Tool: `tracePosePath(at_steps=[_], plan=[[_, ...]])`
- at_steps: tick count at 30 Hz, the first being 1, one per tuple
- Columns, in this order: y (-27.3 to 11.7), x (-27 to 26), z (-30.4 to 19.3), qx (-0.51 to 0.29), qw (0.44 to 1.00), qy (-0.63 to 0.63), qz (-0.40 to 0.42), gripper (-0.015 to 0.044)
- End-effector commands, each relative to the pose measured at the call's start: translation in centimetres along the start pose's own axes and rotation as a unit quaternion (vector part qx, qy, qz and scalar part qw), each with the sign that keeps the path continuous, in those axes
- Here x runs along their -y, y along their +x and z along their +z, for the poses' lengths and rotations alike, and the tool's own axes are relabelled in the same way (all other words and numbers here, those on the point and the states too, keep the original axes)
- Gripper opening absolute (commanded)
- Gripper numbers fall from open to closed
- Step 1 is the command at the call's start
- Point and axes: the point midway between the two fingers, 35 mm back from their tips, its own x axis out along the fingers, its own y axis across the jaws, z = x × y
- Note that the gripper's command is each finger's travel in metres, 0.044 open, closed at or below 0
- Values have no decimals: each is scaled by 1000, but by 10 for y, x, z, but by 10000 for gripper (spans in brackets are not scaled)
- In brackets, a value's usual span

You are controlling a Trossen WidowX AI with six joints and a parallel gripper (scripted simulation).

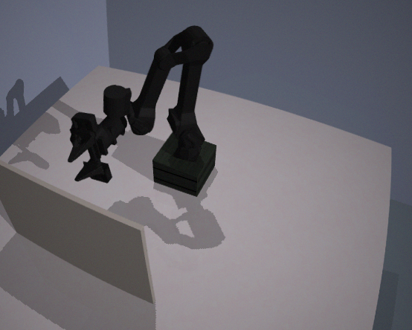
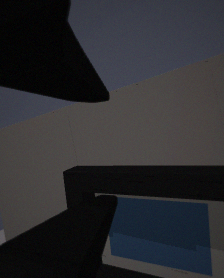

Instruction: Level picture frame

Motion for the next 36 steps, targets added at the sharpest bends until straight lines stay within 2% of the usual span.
tracePosePath(at_steps=[1, 24, 36], plan=[[24, 24, 1, 2, 1000, 0, -2, 260], [34, 34, -1, 2, 1000, 0, -2, 260], [51, 34, 0, 2, 1000, 0, -1, 260]])
